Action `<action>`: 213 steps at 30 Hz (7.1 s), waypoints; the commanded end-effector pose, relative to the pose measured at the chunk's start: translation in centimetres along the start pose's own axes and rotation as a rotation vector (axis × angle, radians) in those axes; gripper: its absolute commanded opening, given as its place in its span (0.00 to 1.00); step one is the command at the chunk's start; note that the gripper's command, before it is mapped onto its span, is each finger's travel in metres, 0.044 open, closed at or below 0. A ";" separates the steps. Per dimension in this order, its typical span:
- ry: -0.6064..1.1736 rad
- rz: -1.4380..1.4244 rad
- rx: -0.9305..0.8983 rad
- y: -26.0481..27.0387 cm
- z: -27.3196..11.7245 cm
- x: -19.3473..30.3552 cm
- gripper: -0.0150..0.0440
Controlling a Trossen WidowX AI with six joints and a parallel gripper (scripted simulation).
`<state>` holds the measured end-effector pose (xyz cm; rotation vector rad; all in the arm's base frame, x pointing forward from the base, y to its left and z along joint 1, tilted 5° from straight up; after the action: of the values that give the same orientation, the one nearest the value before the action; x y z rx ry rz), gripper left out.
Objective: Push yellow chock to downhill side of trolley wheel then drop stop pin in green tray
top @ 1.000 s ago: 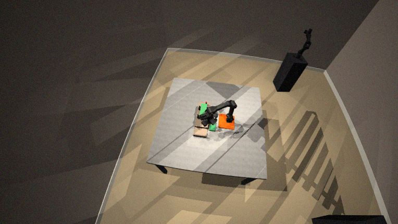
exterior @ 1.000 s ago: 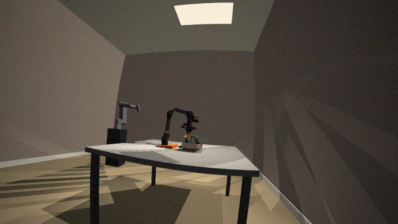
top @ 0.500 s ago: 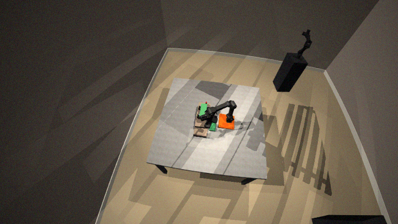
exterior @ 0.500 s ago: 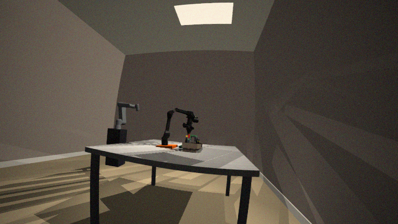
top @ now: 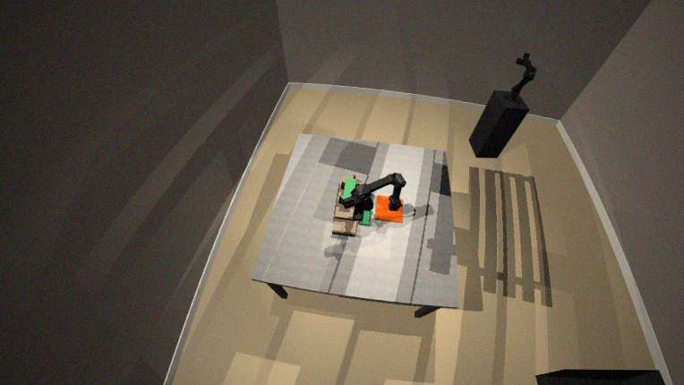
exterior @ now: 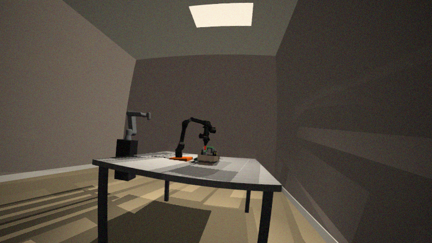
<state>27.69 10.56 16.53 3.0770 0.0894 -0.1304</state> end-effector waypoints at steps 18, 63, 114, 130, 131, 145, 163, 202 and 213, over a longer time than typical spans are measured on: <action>0.005 -0.005 -0.006 0.2 2.6 2.5 0.25; 0.005 -0.005 -0.007 2.1 6.3 2.5 0.25; 0.005 -0.005 -0.008 3.0 1.1 2.5 0.58; 0.076 0.216 -0.011 5.5 -0.3 3.6 0.58; 0.078 0.263 -0.016 6.2 -0.4 3.7 0.58; 0.109 1.075 -0.115 18.8 -1.3 3.0 0.58; 0.132 1.561 -0.190 26.2 -1.5 0.2 0.58; 0.133 1.561 -0.191 27.1 2.4 0.3 0.58; 0.133 1.561 -0.191 27.4 3.9 0.3 0.58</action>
<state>29.61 -16.91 14.94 2.0959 -1.9694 0.1709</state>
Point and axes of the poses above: the point midway between the two fingers, 35 mm back from their tips, its own z axis out along the fingers, its own y axis across the jaws, x = y × z, the point moved 1 cm from there along -z, back along the fingers, and after that the axes turned 13 degrees about -z, right-handed, at the moved point
